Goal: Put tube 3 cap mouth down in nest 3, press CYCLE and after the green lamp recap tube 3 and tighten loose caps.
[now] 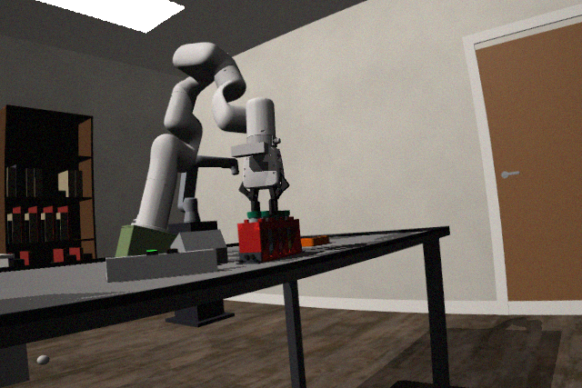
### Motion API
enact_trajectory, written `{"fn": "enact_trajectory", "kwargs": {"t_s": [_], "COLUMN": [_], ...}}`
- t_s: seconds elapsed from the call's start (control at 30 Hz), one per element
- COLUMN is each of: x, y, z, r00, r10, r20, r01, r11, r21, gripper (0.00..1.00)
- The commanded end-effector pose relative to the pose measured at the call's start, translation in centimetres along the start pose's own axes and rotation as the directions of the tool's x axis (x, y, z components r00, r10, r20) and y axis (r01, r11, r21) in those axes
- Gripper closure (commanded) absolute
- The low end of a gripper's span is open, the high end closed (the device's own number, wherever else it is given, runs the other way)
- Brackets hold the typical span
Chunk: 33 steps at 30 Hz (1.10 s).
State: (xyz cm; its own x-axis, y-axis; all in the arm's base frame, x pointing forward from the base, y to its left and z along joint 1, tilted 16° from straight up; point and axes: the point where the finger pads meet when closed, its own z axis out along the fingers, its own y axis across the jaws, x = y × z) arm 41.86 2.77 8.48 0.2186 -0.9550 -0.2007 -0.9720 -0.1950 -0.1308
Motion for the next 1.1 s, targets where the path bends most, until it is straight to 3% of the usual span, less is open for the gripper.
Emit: {"fn": "enact_trajectory", "kwargs": {"t_s": [0.0, 0.2, 0.5, 0.53, 1.0, 1.07], "x": [0.07, 0.07, 0.06, 0.06, 0.06, 0.07], "y": [-0.15, -0.15, -0.15, -0.15, -0.15, -0.15], "z": [-0.13, -0.13, -0.13, -0.13, -0.13, -0.12], "r00": [0.962, 0.833, 0.833, 0.833, 0.833, 0.884], "r10": [-0.273, -0.553, -0.553, -0.553, -0.553, -0.468], "r20": [0.031, 0.023, 0.023, 0.023, 0.023, 0.026], "r01": [0.272, 0.552, 0.552, 0.552, 0.552, 0.467], "r11": [0.962, 0.833, 0.833, 0.833, 0.833, 0.884], "r21": [0.028, 0.038, 0.038, 0.038, 0.038, 0.036], "gripper": [0.54, 0.54, 0.54, 1.00, 1.00, 1.00]}}
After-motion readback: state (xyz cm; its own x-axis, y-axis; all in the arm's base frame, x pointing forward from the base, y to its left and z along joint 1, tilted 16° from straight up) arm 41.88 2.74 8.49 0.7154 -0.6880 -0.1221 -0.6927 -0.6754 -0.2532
